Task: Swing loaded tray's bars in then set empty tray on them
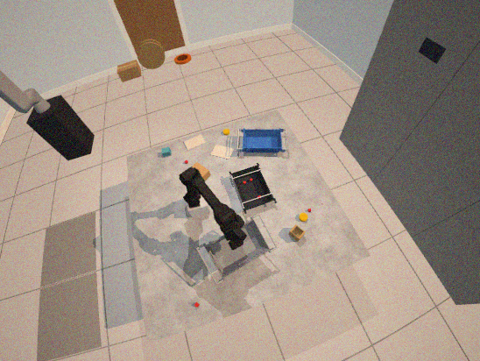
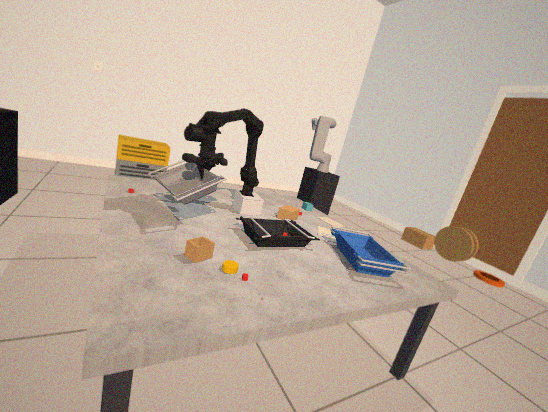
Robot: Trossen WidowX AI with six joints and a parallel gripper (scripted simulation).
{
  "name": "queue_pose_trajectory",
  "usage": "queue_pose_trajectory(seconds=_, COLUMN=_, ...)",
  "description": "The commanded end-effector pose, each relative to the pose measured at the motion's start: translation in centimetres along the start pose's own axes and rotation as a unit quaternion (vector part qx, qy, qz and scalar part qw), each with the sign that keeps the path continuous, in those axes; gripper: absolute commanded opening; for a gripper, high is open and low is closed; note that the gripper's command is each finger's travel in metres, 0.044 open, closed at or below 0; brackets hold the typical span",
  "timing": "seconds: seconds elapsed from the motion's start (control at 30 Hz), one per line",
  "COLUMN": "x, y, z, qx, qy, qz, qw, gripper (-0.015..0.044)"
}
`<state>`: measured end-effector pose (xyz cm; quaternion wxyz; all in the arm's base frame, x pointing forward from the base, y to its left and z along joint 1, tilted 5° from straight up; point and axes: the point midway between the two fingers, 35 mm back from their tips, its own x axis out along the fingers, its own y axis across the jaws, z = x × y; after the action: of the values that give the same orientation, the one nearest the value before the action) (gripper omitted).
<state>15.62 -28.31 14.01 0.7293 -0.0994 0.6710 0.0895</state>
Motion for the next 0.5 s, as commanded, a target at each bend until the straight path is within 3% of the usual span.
queue_pose_trajectory(seconds=0.0, x=-0.7, y=-0.3, z=0.1, qx=-0.002, qy=-0.003, qz=-0.013, qw=1.0, gripper=0.0)
queue_pose_trajectory(seconds=0.47, x=-0.6, y=0.6, z=2.8, qx=-0.054, qy=-0.002, qz=-0.012, qw=0.998, gripper=0.0)
